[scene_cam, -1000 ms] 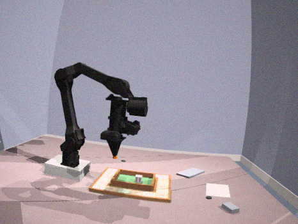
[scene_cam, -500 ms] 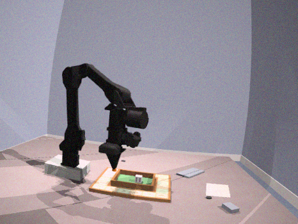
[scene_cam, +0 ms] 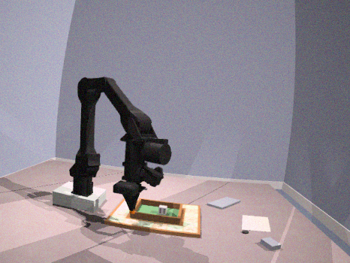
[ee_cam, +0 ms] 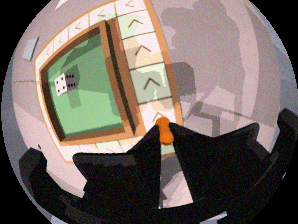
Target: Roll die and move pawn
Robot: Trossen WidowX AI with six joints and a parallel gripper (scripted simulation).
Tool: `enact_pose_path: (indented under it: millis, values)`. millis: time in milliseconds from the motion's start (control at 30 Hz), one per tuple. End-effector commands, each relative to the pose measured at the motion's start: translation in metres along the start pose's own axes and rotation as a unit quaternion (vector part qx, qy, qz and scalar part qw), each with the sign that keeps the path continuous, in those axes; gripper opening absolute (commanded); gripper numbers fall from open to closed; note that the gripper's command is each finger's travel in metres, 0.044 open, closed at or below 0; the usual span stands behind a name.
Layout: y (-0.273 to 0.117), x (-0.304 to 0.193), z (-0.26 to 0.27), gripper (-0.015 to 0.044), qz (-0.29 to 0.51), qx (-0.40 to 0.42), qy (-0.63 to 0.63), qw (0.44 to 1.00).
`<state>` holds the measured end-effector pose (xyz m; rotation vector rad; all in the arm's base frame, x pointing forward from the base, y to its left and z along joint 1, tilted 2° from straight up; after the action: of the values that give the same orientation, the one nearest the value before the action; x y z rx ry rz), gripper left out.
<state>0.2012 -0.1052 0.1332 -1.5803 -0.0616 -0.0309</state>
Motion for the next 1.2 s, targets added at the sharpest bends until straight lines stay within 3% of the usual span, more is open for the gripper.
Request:
enact_pose_path:
  millis: [0,633,967,1100,1167]
  values:
    - [0.017,-0.002,0.001,0.0000,0.006,0.006,-0.002,1.000]
    - [0.035,-0.002,0.001,0.0000,0.006,0.006,-0.002,1.000]
    - [0.026,-0.001,0.000,0.0263,0.002,0.002,-0.001,1.000]
    - [-0.018,0.000,-0.001,0.0368,0.005,0.005,-0.002,1.000]
    - [-0.021,0.000,-0.001,0.0420,0.005,0.006,-0.002,1.000]
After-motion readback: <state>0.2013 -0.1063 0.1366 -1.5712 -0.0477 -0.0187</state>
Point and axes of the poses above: the point midway between the two fingers, 35 mm back from their tips, its own y axis out along the fingers, its own z axis across the jaws, x = y × z, the point moved 8 cm from there along -y, back along the fingers, and after that the axes turned 6 degrees about -y, right-handed, at the moved point
